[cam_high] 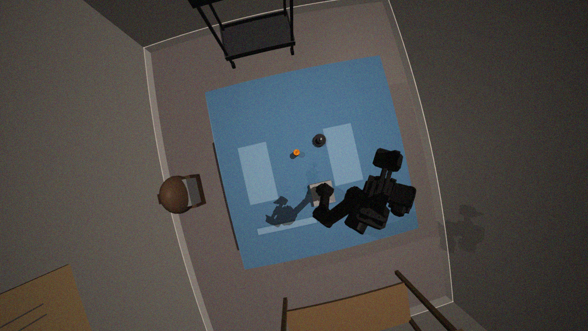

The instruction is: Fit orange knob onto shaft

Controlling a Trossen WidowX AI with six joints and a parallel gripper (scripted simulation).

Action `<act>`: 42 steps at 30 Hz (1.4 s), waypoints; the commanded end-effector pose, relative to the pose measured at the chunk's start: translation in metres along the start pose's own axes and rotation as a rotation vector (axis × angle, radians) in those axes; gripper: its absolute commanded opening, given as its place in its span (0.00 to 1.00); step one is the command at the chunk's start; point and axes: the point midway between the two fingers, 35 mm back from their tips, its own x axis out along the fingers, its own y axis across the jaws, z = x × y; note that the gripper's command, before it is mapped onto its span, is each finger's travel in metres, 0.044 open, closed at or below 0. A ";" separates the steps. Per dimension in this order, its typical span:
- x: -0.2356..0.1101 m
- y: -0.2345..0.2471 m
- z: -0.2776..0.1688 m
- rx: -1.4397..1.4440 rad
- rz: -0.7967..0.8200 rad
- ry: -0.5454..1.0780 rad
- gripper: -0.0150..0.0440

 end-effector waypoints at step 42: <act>-0.244 -0.313 -0.349 -0.387 -0.830 1.455 1.00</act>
